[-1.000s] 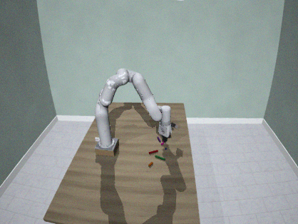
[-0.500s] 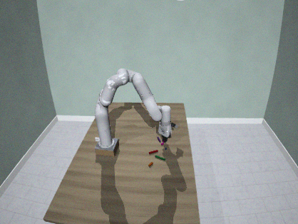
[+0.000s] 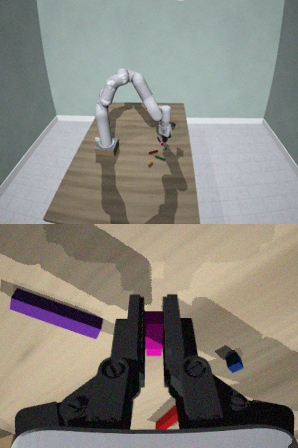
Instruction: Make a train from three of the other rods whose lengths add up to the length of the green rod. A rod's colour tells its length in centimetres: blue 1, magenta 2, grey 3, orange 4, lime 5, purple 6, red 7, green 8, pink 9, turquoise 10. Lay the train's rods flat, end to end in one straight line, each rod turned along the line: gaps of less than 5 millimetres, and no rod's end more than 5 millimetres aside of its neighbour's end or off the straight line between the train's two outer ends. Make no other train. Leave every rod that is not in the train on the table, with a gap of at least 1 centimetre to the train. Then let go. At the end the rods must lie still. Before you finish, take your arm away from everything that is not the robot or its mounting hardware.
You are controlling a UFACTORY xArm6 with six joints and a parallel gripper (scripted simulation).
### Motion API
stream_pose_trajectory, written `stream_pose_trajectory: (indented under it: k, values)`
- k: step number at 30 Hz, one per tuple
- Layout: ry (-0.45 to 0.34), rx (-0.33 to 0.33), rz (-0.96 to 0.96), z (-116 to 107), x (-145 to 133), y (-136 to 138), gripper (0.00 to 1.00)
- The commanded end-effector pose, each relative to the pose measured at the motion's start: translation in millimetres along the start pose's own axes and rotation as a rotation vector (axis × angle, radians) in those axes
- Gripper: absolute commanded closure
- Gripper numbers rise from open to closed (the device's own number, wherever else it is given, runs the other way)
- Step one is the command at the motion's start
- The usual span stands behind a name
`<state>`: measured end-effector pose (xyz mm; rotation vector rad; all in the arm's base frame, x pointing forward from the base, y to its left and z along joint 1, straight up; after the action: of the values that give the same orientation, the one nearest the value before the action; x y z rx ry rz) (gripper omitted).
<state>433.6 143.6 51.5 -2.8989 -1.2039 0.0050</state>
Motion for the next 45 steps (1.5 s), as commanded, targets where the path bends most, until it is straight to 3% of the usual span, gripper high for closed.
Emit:
stream_pose_trajectory:
  k: [1, 45]
  values:
    - [0.004, -0.002, 0.000, -1, 1, 1, 0.96]
    - [0.004, -0.002, 0.000, 11, 1, 1, 0.96]
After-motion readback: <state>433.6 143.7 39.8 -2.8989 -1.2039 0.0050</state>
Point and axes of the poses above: the point where the finger pads meet when closed, its own z axis out along the fingers, its own y axis across the jaws, x = y × z, the point moved 8 cm from there along -z, back along the fingers, and after that the axes turned 7 degrees about z, right-handed, at the moved point
